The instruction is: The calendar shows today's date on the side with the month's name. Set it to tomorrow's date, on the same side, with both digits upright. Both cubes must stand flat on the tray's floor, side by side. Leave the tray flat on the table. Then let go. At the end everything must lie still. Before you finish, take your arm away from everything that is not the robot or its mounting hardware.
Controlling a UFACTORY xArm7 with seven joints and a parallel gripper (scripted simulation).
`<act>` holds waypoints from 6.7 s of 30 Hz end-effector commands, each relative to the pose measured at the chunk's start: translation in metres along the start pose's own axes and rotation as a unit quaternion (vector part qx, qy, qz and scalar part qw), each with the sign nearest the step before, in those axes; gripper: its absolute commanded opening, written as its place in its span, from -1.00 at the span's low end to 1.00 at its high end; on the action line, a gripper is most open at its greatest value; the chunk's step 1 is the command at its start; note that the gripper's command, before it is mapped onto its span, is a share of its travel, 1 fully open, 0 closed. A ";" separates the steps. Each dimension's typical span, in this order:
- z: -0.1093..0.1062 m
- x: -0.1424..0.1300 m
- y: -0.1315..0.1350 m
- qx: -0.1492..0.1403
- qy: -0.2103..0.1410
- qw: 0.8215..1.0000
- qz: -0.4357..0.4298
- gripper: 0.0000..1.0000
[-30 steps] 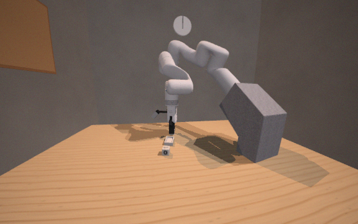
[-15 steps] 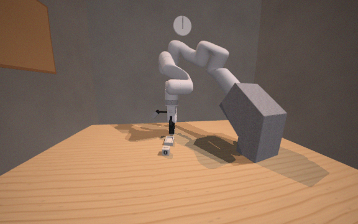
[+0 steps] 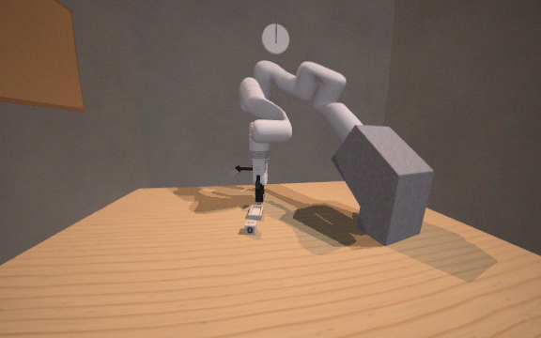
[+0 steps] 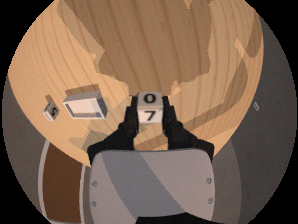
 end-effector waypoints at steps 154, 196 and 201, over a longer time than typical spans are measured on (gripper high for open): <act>-0.086 0.053 -0.140 -0.009 0.010 0.852 -0.523 1.00; -0.079 0.049 -0.206 -0.001 0.001 0.707 -0.708 -0.05; -0.079 0.049 -0.206 -0.001 0.001 0.707 -0.708 -0.05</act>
Point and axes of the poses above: the point where the finger pads meet when closed, its own z axis out along the fingers, its own y axis across the jaws, x = y × z, the point moved 7 cm from there along -z, back along the fingers, and after that the axes turned 14 degrees about -z, right-handed, at the moved point
